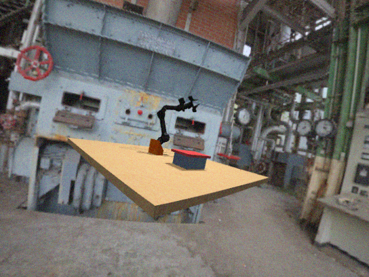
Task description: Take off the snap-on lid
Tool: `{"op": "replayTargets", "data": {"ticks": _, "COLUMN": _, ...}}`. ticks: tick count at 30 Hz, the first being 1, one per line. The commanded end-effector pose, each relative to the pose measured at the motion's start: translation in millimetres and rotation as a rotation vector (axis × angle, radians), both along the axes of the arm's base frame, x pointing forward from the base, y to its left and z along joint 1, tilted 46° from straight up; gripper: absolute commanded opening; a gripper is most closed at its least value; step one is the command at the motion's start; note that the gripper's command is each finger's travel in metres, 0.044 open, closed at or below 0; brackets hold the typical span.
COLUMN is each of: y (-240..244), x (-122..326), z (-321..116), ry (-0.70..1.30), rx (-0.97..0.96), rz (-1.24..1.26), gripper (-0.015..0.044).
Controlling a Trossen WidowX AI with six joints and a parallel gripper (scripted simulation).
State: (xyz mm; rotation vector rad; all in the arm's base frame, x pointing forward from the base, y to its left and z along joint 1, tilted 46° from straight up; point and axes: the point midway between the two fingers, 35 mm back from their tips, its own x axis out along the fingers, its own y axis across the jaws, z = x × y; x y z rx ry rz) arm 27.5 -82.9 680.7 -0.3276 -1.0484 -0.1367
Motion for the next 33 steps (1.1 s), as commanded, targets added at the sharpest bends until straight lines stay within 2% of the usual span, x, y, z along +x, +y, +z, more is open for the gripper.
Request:
{"op": "replayTargets", "data": {"ticks": 1, "y": 46.6, "x": 14.5, "z": -6.8, "ry": 0.03, "rx": -0.091, "rz": -0.001, "gripper": 0.0235}}
{"op": "replayTargets", "data": {"ticks": 6, "y": 83.3, "x": 32.5, "z": -15.5, "ry": 0.067, "rx": -0.137, "rz": 0.051, "gripper": 0.0235}}
{"op": "replayTargets", "data": {"ticks": 14, "y": 157.5, "x": 106.9, "z": -62.5, "ry": 0.269, "rx": -0.22, "rz": 0.182, "gripper": 0.0235}}
{"op": "replayTargets", "data": {"ticks": 17, "y": 160.8, "x": 111.7, "z": -68.0, "ry": 0.274, "rx": -0.23, "rz": 0.195, "gripper": 0.0235}}
{"op": "replayTargets", "data": {"ticks": 26, "y": 183.2, "x": 188.7, "z": -131.5, "ry": 0.541, "rx": -0.177, "rz": 0.335, "gripper": 0.0235}}
{"op": "replayTargets", "data": {"ticks": 33, "y": 172.0, "x": 260.9, "z": -212.0, "ry": 0.86, "rx": 0.02, "rz": 0.457, "gripper": 0.0235}}
